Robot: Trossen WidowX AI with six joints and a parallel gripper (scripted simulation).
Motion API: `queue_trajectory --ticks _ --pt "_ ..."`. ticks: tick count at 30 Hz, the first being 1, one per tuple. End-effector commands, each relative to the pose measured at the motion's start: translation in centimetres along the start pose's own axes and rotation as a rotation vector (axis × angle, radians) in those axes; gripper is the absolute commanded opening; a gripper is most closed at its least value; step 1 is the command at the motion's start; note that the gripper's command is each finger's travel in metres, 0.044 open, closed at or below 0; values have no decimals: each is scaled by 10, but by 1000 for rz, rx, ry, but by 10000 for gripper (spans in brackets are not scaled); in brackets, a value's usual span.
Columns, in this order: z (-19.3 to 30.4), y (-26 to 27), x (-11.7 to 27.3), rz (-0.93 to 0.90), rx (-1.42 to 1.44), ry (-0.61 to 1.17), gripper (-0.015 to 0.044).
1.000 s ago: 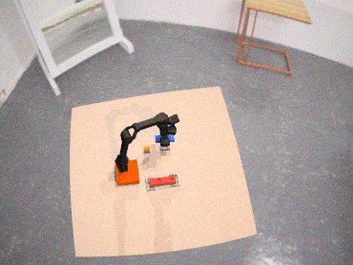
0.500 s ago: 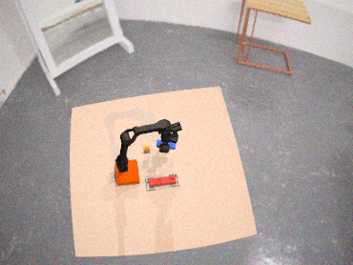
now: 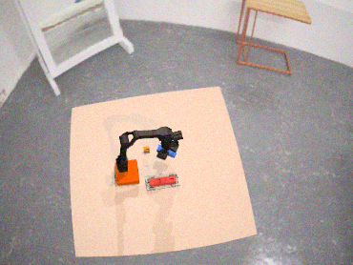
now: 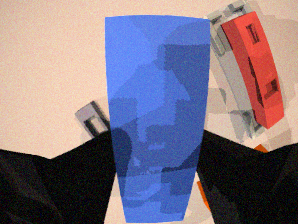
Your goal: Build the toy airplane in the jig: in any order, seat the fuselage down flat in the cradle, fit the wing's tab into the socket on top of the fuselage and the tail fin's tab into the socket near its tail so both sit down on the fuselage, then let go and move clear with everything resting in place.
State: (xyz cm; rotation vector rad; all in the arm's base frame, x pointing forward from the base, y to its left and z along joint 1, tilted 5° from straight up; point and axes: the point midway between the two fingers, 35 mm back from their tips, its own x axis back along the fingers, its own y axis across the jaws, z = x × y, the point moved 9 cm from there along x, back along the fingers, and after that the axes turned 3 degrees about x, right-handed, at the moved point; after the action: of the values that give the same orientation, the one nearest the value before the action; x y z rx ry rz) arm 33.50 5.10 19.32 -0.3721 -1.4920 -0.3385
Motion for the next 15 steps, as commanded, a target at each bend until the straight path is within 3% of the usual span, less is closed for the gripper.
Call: queue_trajectory --ticks 1,15 --pt "-3 -14 1 0 -78 -12 0" --pt "-14 -57 -6 0 -312 -15 0"
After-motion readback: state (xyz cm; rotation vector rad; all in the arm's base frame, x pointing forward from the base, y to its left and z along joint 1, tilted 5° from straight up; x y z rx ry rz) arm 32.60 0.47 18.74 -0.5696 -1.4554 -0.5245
